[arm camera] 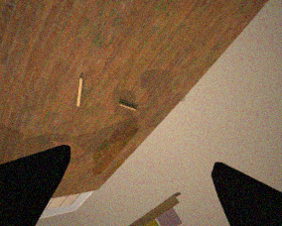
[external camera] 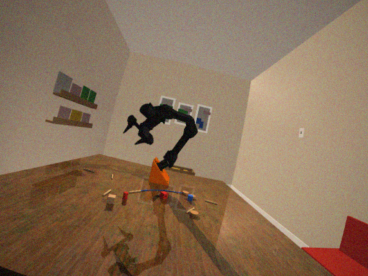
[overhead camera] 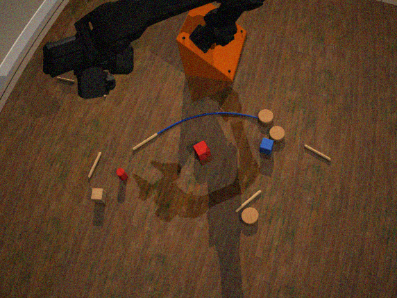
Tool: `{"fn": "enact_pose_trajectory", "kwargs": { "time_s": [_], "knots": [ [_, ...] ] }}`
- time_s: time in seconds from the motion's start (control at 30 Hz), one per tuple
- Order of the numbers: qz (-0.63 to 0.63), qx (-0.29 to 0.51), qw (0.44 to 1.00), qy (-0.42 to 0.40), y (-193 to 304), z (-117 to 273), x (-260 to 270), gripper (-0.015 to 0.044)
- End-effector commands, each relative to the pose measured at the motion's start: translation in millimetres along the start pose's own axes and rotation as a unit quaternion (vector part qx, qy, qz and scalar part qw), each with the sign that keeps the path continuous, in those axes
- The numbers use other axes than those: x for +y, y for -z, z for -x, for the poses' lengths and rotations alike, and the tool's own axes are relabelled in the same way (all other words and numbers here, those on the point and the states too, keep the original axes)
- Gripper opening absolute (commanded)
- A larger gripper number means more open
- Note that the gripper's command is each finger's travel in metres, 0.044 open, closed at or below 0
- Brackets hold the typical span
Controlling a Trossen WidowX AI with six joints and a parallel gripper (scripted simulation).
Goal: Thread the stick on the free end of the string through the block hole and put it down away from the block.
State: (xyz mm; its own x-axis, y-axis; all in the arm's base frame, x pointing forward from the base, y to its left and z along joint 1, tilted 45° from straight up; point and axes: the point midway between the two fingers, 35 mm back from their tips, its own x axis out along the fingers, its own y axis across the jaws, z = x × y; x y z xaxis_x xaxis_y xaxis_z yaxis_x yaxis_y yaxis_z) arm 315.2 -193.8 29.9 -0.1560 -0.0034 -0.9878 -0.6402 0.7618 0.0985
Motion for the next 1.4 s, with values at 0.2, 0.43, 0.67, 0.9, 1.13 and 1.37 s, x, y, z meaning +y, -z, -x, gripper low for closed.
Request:
{"fn": "enact_pose_trajectory", "kwargs": {
  "time_s": [0.2, 0.43, 0.67, 0.9, 1.13, 1.37],
  "knots": [
    [0.337, -0.190, 0.921, -0.045, -114.1, 3.6, 120.7, 0.0440],
    [0.539, -0.326, 0.774, -0.065, -155.7, 11.5, 228.6, 0.0440],
    [0.593, -0.372, 0.711, -0.069, -160.7, 15.3, 265.6, 0.0440],
    [0.593, -0.372, 0.711, -0.069, -160.7, 15.3, 265.6, 0.0440],
    [0.591, -0.369, 0.714, -0.072, -160.1, 14.3, 265.6, 0.0335],
    [0.592, -0.369, 0.713, -0.072, -159.9, 14.1, 265.8, 0.0244]
  ]
}}
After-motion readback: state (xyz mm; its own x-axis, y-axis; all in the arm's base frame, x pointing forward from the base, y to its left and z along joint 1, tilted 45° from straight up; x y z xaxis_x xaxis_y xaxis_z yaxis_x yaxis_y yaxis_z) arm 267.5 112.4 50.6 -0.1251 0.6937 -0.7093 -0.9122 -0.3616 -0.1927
